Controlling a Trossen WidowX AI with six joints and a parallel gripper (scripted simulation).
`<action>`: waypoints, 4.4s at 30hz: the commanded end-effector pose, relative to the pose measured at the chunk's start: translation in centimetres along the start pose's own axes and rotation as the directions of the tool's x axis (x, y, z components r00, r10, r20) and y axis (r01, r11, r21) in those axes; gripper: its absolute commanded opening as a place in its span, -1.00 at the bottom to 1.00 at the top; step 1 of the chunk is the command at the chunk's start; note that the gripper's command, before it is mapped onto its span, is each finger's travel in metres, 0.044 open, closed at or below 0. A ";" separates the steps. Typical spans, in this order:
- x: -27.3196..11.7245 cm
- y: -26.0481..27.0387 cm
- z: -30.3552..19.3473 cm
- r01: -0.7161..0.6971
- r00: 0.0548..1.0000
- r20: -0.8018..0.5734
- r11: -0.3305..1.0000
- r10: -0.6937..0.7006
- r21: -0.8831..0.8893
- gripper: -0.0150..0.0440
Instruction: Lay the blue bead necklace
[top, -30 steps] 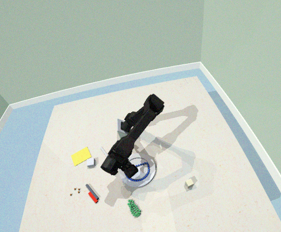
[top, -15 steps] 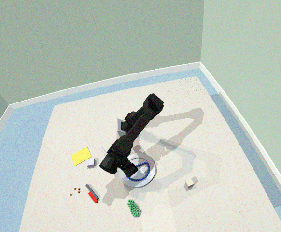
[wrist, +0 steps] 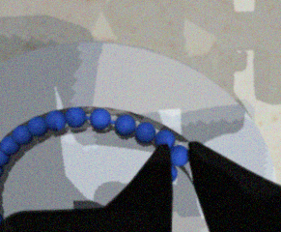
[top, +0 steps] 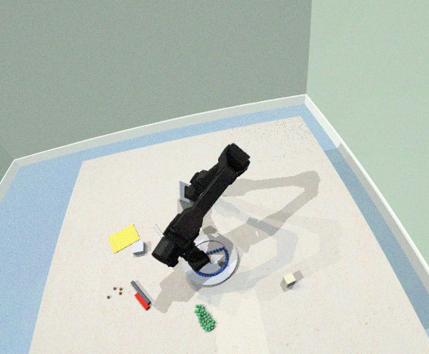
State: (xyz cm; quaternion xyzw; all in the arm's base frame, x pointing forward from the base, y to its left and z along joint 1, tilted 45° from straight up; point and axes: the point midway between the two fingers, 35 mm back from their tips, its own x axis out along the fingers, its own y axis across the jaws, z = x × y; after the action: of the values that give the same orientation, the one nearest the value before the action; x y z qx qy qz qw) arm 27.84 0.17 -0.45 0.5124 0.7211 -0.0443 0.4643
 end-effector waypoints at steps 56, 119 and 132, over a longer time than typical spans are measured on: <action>-3.0 0.8 -0.8 -0.003 1.000 0.005 0.862 0.001 0.508 -0.08; -0.1 0.7 -1.0 0.005 1.000 -0.003 0.860 -0.005 0.510 -0.49; -0.5 -0.8 -1.1 0.007 1.000 -0.008 0.857 -0.003 0.515 -0.49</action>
State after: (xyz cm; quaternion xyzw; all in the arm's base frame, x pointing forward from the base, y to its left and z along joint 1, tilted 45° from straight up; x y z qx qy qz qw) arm 26.97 0.01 0.44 0.6192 0.6834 -0.2338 0.3082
